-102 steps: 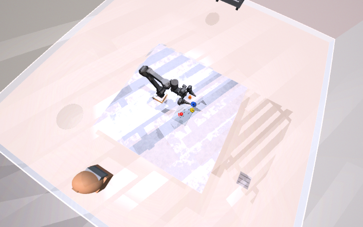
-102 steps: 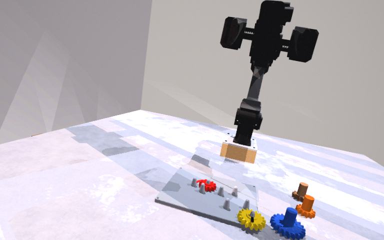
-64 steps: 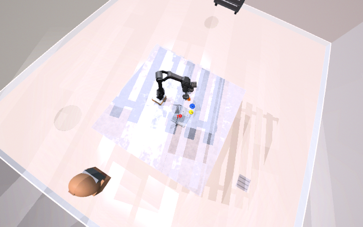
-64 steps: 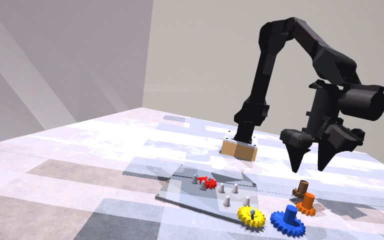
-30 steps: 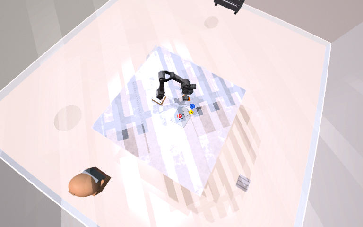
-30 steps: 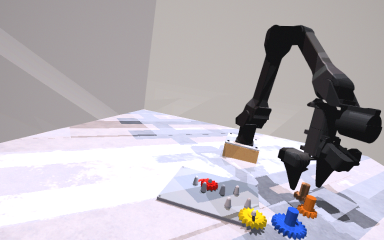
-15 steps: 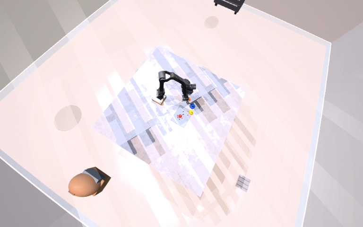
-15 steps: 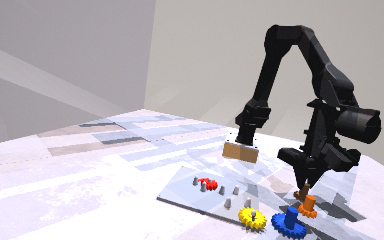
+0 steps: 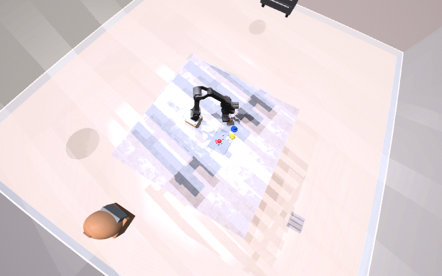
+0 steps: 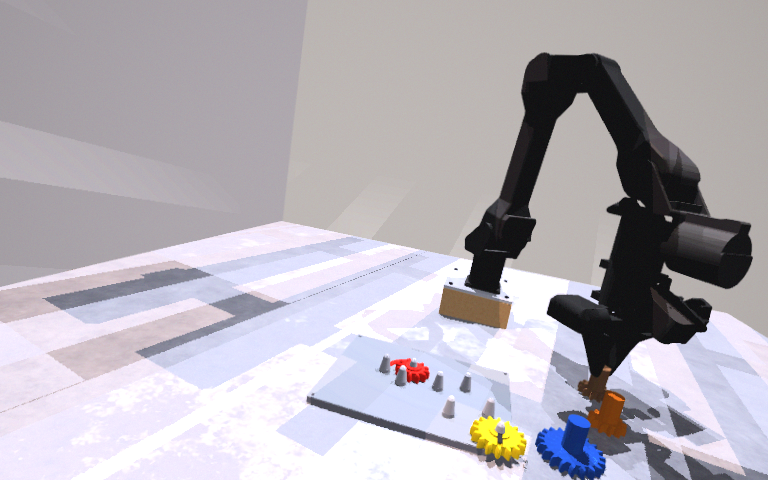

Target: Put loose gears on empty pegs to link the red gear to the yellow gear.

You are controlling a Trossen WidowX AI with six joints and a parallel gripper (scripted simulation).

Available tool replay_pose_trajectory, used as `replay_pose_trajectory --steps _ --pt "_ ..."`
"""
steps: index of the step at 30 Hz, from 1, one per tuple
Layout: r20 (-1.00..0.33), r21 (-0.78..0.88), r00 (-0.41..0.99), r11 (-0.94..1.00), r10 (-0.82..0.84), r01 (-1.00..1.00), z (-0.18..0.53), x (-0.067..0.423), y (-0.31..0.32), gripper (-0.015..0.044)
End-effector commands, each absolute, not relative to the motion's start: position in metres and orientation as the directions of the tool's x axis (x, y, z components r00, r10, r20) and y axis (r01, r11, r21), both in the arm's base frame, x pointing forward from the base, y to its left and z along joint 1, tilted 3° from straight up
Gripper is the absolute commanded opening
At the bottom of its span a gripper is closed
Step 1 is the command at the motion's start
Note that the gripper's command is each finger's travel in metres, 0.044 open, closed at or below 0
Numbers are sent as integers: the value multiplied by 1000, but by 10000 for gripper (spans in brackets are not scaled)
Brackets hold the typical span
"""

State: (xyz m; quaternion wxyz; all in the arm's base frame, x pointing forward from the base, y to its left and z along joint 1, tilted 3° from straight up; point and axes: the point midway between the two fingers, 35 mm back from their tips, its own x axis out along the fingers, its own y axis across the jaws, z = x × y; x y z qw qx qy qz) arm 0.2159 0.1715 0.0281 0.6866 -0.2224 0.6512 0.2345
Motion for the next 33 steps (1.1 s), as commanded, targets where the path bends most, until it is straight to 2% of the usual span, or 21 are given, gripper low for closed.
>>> replay_pose_trajectory --steps 1,33 --pt "-998 4 52 792 45 -611 40 220 175 0" --pt "-998 4 53 792 45 -611 118 224 171 0"
